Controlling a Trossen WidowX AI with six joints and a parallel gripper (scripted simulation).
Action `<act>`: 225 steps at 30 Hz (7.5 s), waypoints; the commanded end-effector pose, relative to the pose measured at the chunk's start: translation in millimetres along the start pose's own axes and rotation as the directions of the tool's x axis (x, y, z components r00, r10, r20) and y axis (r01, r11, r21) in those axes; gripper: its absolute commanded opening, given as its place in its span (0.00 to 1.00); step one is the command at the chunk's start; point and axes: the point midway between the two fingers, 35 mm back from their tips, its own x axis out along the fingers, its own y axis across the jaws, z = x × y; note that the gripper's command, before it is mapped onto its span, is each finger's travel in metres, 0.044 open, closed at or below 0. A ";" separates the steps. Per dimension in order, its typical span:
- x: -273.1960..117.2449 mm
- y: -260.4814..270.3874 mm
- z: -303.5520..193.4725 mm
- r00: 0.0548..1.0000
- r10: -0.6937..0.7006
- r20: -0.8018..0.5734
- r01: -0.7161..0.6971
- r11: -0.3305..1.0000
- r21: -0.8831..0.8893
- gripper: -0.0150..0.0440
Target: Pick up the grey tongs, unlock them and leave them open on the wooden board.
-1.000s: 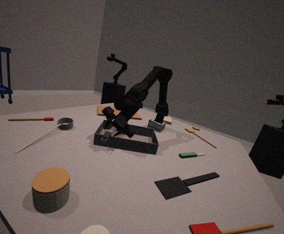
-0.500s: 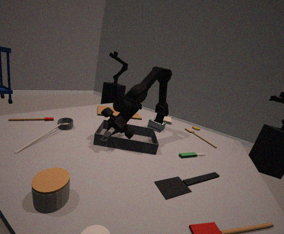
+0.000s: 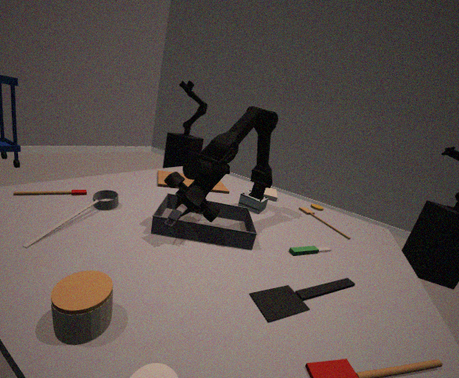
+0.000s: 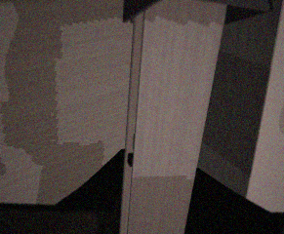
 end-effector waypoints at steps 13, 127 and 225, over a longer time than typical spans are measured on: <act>-58.5 -36.0 3.6 1.000 -0.012 0.025 0.012 1.000 0.006 0.00; -35.1 -188.7 -444.5 0.884 0.466 -0.022 -0.235 0.486 0.842 0.00; -88.0 -163.6 -506.8 0.721 -0.564 0.404 -0.187 0.403 0.896 0.00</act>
